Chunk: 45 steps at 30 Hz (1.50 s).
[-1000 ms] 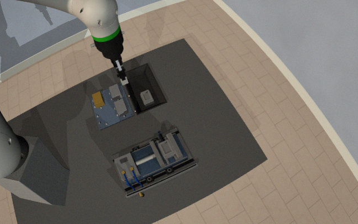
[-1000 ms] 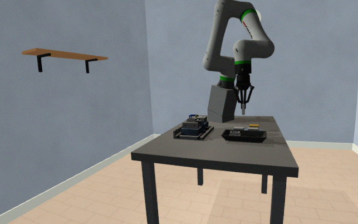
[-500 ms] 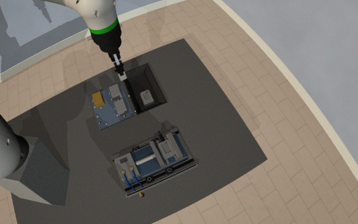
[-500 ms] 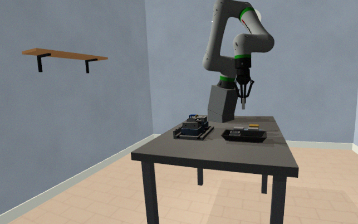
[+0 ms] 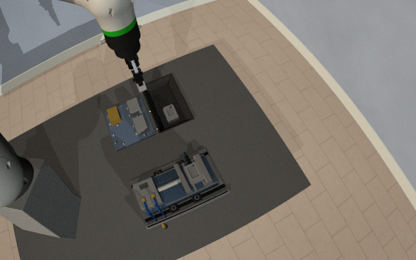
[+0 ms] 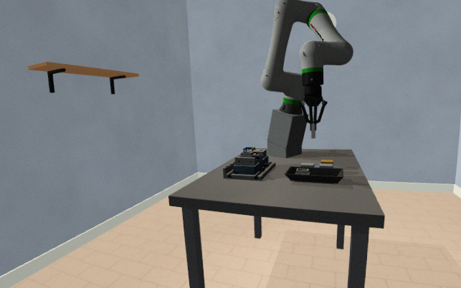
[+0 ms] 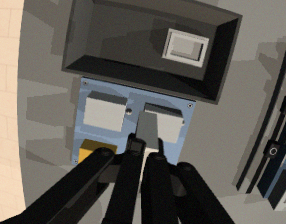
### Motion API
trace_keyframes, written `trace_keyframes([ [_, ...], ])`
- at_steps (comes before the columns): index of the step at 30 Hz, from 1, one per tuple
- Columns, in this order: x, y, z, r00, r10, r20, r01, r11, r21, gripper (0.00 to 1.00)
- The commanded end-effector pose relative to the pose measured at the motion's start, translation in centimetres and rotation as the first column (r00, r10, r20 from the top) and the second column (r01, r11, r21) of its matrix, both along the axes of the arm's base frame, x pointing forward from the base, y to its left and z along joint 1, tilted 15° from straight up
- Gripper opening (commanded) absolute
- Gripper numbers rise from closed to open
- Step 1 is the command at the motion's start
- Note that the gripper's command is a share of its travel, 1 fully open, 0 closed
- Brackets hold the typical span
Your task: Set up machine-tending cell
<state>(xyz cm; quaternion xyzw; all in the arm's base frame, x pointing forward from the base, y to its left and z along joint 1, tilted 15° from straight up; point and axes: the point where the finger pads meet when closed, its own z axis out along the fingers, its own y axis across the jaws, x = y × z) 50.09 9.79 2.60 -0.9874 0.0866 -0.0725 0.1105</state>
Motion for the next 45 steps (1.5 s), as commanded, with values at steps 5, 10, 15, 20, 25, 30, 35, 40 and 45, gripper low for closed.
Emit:
trace_keyframes([
  [5, 0.1, -5.6, -1.4, 1.000, 0.001, -0.005, -0.001, 1.000, -0.009, 0.00],
  [10, 0.0, -8.2, -2.0, 1.000, 0.001, -0.007, -0.001, 1.000, -0.012, 0.00],
  [15, -0.9, -13.9, -3.4, 1.000, 0.002, -0.011, -0.002, 1.000, -0.014, 0.00],
  [20, -2.1, -18.2, -4.5, 1.000, 0.002, -0.012, -0.002, 1.000, -0.013, 0.00],
  [25, -3.6, -22.3, -5.6, 1.000, 0.002, -0.011, -0.002, 1.000, -0.011, 0.00],
  [30, -5.3, -25.9, -6.5, 1.000, 0.001, -0.007, -0.001, 1.000, -0.007, 0.00],
  [35, -7.5, -29.6, -7.6, 1.000, 0.000, -0.001, 0.000, 1.000, -0.001, 0.00],
  [40, -7.9, -30.2, -7.7, 1.000, 0.000, 0.000, 0.000, 1.000, 0.000, 0.00],
  [45, -7.9, -30.2, -7.7, 1.000, 0.000, 0.000, 0.000, 1.000, 0.000, 0.00],
])
